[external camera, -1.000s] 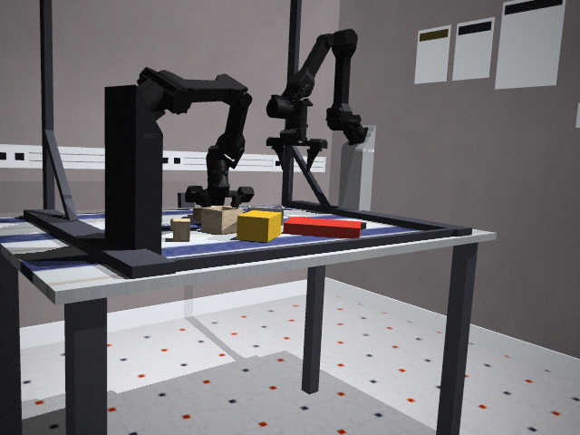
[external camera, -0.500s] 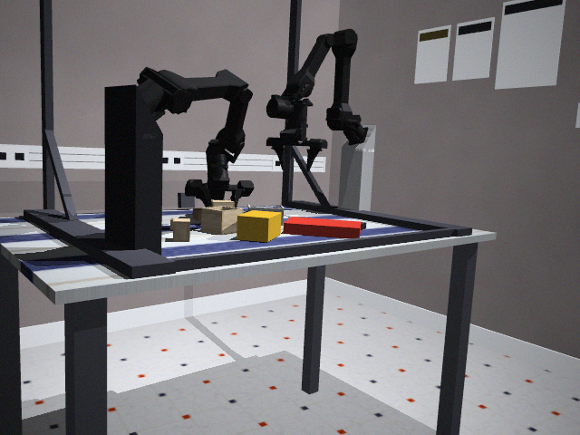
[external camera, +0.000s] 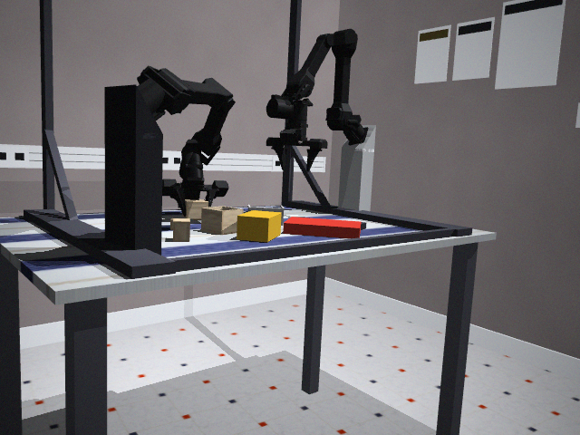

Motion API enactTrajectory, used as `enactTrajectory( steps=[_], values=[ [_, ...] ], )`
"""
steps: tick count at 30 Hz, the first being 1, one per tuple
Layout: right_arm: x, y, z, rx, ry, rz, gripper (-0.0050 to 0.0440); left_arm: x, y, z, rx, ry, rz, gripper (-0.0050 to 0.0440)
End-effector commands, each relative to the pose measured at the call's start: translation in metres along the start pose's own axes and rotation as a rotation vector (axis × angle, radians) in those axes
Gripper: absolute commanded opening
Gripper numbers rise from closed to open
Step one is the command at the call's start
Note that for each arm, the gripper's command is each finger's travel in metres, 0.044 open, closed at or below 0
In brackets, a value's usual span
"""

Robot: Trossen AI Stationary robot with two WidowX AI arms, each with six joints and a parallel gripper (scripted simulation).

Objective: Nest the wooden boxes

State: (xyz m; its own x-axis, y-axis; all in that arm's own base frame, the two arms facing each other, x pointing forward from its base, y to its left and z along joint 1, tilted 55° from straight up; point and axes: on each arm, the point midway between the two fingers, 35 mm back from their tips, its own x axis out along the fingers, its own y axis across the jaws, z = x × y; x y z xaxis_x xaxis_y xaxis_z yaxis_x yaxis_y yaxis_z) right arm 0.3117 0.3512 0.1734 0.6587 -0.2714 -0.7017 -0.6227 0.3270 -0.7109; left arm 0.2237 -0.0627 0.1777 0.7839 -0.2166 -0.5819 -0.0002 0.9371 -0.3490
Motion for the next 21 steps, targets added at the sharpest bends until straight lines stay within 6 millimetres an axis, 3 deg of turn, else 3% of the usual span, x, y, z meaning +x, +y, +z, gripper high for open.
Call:
enactTrajectory(
  steps=[1,8,21],
  values=[
    [-0.014,0.014,0.011,0.017,-0.016,-0.005,-0.0043,-0.004,-0.003,0.005,-0.003,-0.021,-0.011,0.04],
    [-0.022,0.043,0.019,0.016,-0.017,-0.009,-0.005,-0.004,-0.003,0.005,-0.003,-0.021,-0.011,0.04],
    [-0.006,0.04,0.027,0.019,-0.029,-0.006,-0.005,-0.004,-0.003,0.005,-0.003,-0.021,-0.011,0.04]
  ],
)
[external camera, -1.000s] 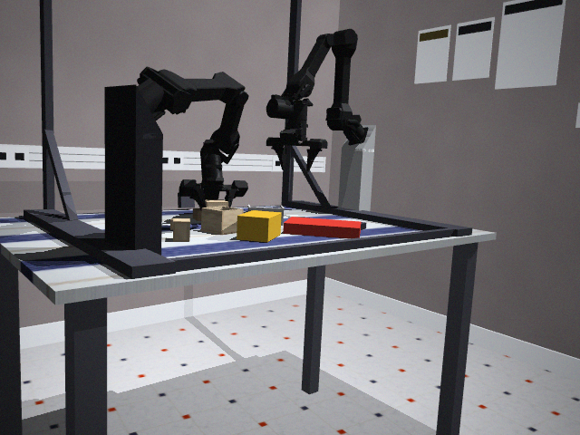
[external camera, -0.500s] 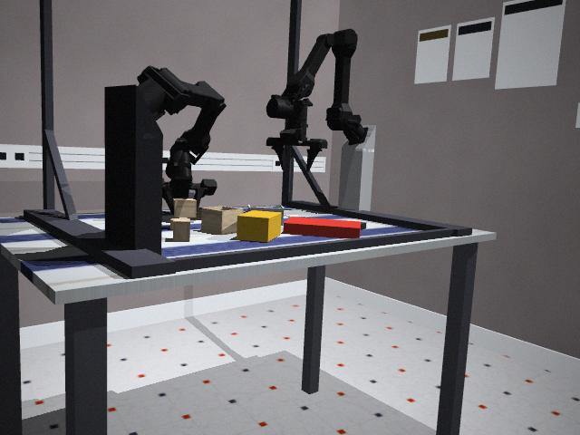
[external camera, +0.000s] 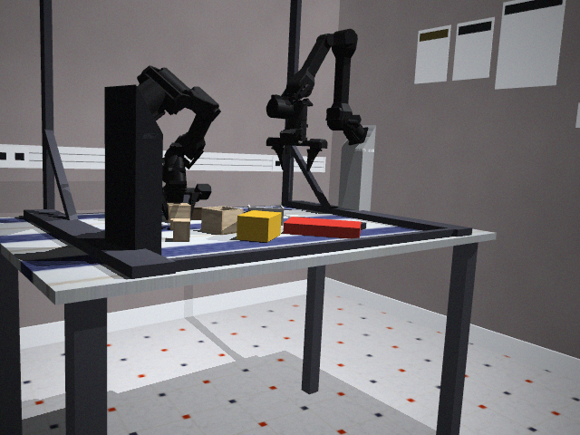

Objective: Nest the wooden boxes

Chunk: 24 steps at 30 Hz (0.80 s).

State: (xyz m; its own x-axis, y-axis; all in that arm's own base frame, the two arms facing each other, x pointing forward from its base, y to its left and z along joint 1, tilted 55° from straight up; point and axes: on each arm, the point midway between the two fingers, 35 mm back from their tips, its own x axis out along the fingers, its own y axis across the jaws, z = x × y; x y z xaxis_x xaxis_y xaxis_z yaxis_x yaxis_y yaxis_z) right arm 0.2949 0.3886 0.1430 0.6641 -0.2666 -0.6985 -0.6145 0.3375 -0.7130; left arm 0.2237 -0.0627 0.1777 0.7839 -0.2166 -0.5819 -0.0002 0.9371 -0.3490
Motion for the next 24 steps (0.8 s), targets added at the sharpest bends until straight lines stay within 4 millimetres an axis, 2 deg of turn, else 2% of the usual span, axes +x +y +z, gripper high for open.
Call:
enactTrajectory(
  steps=[1,8,18,24],
  values=[
    [-0.011,-0.009,0.002,0.016,-0.039,-0.001,-0.005,-0.004,-0.003,0.005,-0.003,-0.021,-0.011,0.04],
    [-0.016,-0.007,-0.004,0.009,-0.126,0.002,-0.005,-0.004,-0.003,0.005,-0.003,-0.021,-0.011,0.04],
    [-0.016,-0.008,-0.008,0.009,-0.165,0.002,-0.005,-0.004,-0.003,0.005,-0.003,-0.021,-0.011,0.04],
    [-0.015,-0.008,-0.012,0.008,-0.257,0.001,-0.005,-0.004,-0.003,0.005,-0.003,-0.021,-0.011,0.04]
  ],
)
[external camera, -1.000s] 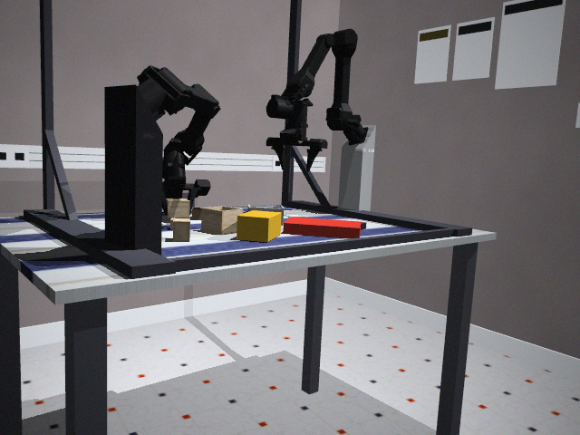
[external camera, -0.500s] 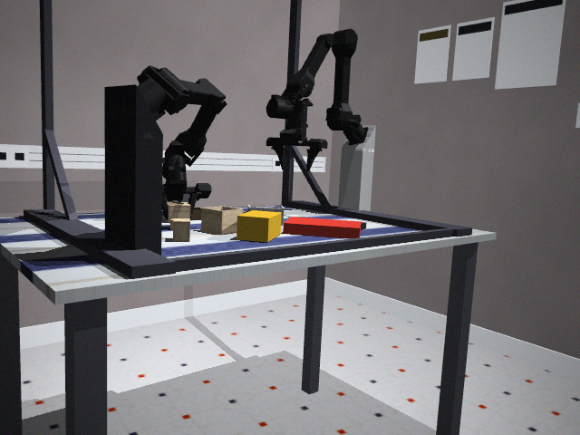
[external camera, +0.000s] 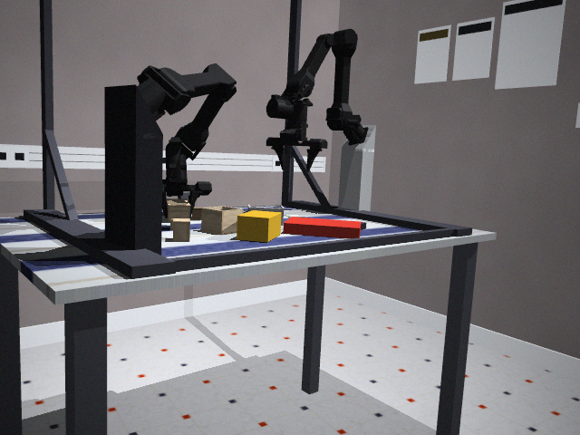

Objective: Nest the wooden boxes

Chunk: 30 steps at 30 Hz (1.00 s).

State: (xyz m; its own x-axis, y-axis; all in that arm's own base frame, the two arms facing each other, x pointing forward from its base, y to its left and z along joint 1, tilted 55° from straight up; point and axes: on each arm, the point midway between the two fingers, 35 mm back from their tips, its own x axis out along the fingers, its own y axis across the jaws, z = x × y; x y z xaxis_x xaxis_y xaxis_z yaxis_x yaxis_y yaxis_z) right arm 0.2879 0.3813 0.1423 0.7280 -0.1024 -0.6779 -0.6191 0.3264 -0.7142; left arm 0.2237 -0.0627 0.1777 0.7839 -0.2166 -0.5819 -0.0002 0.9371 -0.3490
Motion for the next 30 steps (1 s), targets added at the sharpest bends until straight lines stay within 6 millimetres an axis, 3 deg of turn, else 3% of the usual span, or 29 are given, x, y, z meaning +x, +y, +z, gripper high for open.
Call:
enactTrajectory(
  steps=[1,30],
  values=[
    [-0.013,-0.01,0.0,0.02,-0.091,-0.003,-0.005,-0.004,-0.003,0.005,-0.003,-0.021,-0.011,0.04],
    [-0.011,-0.01,-0.014,0.018,-0.361,-0.009,-0.005,-0.004,-0.003,0.005,-0.003,-0.021,-0.011,0.04]
  ],
)
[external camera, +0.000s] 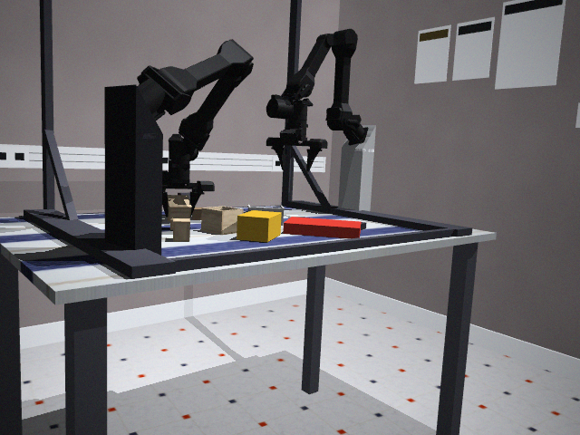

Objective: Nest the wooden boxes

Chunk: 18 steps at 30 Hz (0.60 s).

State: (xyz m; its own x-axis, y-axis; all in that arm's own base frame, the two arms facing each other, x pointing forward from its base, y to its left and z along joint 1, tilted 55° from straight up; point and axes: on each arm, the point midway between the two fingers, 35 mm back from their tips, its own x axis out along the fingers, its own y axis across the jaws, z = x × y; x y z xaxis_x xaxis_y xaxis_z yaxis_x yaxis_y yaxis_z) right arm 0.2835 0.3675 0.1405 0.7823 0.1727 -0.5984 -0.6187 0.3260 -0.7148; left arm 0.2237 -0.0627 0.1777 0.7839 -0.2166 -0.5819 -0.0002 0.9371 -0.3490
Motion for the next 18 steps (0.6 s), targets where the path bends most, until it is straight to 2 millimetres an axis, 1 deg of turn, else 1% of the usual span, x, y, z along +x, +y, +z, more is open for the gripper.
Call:
enactTrajectory(
  steps=[1,7,10,15,18],
  values=[
    [-0.0098,-0.0096,0.0034,0.017,-0.07,-0.011,-0.005,-0.004,-0.0027,0.0045,-0.003,-0.021,-0.011,0.04],
    [-0.0091,-0.0091,0.0017,0.018,-0.111,-0.009,-0.005,-0.004,-0.0027,0.0045,-0.003,-0.021,-0.011,0.04],
    [-0.0094,-0.009,-0.0015,0.016,-0.177,-0.011,-0.005,-0.004,-0.0027,0.0045,-0.003,-0.021,-0.011,0.04],
    [-0.0094,-0.009,-0.0032,0.016,-0.213,-0.012,-0.005,-0.004,-0.0027,0.0045,-0.003,-0.021,-0.011,0.04],
    [-0.0087,-0.0086,-0.0062,0.015,-0.279,-0.011,-0.005,-0.004,-0.0027,0.0045,-0.003,-0.021,-0.011,0.04]
  ],
)
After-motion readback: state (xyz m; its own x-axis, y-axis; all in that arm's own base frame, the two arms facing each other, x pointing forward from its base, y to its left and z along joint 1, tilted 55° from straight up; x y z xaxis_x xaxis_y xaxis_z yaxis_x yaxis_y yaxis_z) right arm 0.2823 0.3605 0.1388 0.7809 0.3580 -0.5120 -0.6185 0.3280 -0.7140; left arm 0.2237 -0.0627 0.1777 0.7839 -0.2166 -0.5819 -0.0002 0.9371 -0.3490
